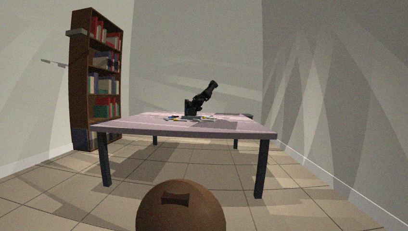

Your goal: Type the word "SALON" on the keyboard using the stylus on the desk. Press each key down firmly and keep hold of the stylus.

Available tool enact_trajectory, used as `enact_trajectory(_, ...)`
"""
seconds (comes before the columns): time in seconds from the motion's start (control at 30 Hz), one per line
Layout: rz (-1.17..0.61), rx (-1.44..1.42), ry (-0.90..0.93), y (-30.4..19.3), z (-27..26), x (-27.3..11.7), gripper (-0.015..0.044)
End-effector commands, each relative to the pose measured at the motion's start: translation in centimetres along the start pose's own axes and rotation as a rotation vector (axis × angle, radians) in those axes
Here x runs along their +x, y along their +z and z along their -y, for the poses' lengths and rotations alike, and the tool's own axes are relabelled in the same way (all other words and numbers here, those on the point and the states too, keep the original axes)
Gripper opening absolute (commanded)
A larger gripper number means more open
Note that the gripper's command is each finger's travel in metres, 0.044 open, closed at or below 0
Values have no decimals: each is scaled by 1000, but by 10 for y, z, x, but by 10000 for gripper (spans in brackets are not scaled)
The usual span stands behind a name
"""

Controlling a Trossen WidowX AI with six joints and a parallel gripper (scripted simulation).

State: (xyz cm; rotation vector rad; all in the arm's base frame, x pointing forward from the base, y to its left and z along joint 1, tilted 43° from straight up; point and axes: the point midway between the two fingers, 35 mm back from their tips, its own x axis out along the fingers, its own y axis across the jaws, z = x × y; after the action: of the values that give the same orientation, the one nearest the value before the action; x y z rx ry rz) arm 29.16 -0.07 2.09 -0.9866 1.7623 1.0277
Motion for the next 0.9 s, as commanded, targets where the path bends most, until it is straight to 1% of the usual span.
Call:
enact_trajectory(0.0, 0, 0, 0, 0, 0, 0, 71)
enact_trajectory(0.03, 0, 0, 0, 0, 0, 0, 64)
enact_trajectory(0.1, 0, 0, 0, 2, -2, -3, 12)
enact_trajectory(0.13, 0, 0, -1, 3, -3, -6, 0)
enact_trajectory(0.43, -1, -3, -8, 25, -35, -55, 0)
enact_trajectory(0.63, -1, -3, -8, 27, -36, -55, 0)
enact_trajectory(0.87, -1, -3, -7, 43, -36, -45, 0)
